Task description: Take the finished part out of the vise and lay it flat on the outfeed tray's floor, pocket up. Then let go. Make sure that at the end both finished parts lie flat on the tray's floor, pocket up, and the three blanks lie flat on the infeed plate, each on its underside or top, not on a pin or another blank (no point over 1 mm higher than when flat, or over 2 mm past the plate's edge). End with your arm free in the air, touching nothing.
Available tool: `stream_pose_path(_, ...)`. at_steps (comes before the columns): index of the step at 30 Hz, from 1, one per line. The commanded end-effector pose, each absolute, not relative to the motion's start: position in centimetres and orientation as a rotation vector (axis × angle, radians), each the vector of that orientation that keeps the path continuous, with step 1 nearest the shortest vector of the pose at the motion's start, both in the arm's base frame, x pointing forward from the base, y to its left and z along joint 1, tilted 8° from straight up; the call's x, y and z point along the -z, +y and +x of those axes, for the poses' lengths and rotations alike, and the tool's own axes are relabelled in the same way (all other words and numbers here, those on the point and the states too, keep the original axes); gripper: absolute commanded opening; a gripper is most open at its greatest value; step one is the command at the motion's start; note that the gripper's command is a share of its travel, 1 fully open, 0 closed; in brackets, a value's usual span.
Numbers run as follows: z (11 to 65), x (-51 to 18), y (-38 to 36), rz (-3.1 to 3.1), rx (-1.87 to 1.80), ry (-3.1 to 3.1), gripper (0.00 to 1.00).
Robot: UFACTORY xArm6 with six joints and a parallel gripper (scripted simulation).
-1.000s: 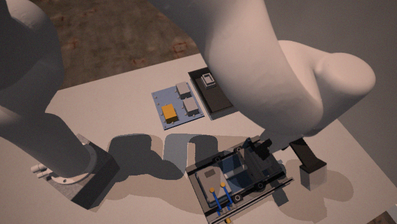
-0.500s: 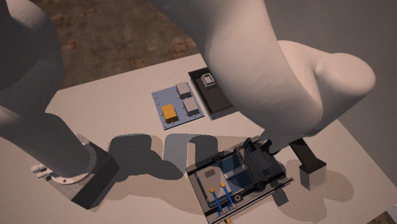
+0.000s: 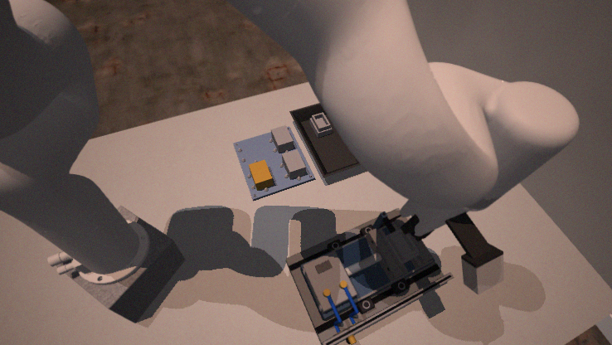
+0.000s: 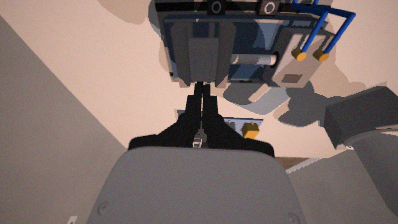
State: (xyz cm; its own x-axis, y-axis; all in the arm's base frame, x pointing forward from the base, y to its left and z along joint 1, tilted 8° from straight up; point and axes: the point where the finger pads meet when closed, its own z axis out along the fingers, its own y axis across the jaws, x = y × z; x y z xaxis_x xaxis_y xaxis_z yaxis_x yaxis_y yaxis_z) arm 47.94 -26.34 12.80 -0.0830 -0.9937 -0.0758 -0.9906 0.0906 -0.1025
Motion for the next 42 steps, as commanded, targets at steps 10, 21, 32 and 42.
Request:
stream_pose_path(10, 48.05, -13.01, -26.42, -2.037, 0.044, 2.223, 0.69)
stream_pose_path(21, 48.05, -13.01, -26.42, -2.037, 0.044, 2.223, 0.69)
stream_pose_path(32, 48.05, -13.01, -26.42, -2.037, 0.044, 2.223, 0.69)
stream_pose_path(42, 48.05, -13.01, -26.42, -2.037, 0.044, 2.223, 0.69)
